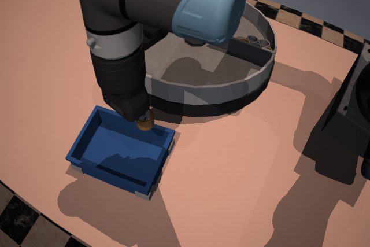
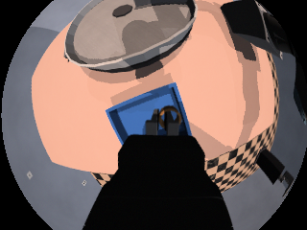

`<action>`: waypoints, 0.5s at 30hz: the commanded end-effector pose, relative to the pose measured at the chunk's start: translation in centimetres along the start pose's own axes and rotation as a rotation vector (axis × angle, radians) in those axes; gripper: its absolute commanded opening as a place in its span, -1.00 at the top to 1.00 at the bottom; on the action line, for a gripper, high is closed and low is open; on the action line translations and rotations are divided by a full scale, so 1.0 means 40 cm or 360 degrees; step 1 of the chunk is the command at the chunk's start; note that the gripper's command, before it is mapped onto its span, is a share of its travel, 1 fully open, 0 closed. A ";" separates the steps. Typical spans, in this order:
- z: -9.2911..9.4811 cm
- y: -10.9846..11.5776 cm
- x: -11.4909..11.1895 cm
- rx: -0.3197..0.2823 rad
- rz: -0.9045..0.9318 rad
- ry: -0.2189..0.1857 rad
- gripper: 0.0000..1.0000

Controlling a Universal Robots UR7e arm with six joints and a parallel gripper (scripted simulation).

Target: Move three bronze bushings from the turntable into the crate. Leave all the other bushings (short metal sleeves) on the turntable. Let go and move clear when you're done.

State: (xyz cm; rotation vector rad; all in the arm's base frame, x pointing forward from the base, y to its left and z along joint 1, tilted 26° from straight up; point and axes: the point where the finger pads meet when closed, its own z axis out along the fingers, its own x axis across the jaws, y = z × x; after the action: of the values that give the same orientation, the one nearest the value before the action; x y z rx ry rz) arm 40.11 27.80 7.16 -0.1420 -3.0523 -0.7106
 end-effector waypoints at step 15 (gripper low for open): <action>0.073 0.003 -0.002 0.0000 0.0000 -0.0002 1.00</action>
State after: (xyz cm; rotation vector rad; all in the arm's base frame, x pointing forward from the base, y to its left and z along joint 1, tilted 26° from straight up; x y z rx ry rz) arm 40.18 29.15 4.60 -0.1424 -3.0518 -0.7102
